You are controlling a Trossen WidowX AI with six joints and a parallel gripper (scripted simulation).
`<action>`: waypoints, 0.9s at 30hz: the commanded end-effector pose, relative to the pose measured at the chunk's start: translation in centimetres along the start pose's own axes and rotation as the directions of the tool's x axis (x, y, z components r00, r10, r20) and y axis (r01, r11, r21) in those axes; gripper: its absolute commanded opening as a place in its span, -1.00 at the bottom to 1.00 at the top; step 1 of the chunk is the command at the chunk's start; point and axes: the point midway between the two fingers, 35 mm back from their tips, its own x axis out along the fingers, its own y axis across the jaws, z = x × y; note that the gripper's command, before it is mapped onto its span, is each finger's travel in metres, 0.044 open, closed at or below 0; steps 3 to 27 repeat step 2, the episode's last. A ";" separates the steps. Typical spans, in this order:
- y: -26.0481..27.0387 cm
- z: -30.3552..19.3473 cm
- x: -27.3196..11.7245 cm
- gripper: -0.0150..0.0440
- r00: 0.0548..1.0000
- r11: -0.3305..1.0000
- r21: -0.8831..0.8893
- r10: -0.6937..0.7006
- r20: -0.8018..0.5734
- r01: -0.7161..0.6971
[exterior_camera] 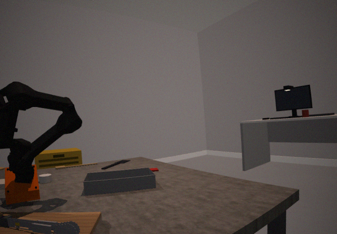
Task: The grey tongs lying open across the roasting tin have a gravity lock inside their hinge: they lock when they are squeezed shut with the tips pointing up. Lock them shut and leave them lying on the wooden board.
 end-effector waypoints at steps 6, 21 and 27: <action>0.0 -0.2 -1.3 1.00 0.998 1.000 0.013 0.024 0.055 -0.024; 0.0 -0.2 -1.3 1.00 0.998 1.000 0.013 0.024 0.055 -0.024; 0.0 -0.2 -1.3 1.00 0.998 1.000 0.013 0.024 0.055 -0.024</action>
